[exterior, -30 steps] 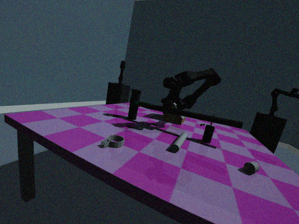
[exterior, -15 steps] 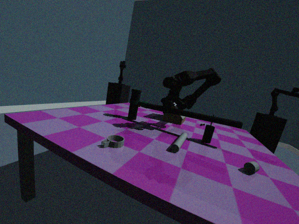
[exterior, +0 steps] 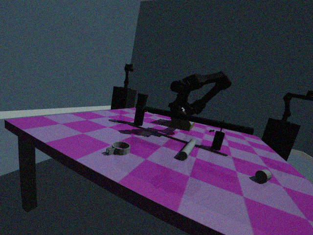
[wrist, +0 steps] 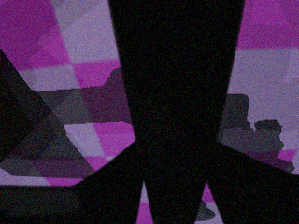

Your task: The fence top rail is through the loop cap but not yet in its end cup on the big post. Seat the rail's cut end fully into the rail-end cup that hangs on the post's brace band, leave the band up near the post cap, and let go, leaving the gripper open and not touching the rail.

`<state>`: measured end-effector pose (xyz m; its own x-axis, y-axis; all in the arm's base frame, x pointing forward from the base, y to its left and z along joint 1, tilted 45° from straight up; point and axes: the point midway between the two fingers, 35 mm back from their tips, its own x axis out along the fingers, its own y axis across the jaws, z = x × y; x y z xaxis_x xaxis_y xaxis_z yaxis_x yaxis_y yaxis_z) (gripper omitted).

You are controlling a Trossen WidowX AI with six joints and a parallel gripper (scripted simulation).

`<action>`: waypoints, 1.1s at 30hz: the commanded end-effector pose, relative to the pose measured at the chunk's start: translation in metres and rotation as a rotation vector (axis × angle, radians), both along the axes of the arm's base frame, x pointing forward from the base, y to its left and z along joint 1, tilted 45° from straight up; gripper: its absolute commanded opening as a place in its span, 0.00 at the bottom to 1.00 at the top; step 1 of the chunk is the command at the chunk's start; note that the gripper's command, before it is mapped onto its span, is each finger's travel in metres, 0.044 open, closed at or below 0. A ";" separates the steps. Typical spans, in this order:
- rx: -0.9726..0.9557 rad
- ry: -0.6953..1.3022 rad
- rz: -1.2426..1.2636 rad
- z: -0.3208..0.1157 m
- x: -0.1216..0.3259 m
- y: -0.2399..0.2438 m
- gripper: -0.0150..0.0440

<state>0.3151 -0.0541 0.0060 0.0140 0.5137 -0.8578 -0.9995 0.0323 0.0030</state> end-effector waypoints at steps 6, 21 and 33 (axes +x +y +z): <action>-0.001 0.000 -0.001 -0.002 0.000 -0.003 0.25; -0.002 0.000 -0.001 -0.005 -0.001 -0.012 0.25; -0.002 -0.001 -0.001 -0.008 -0.001 -0.018 0.25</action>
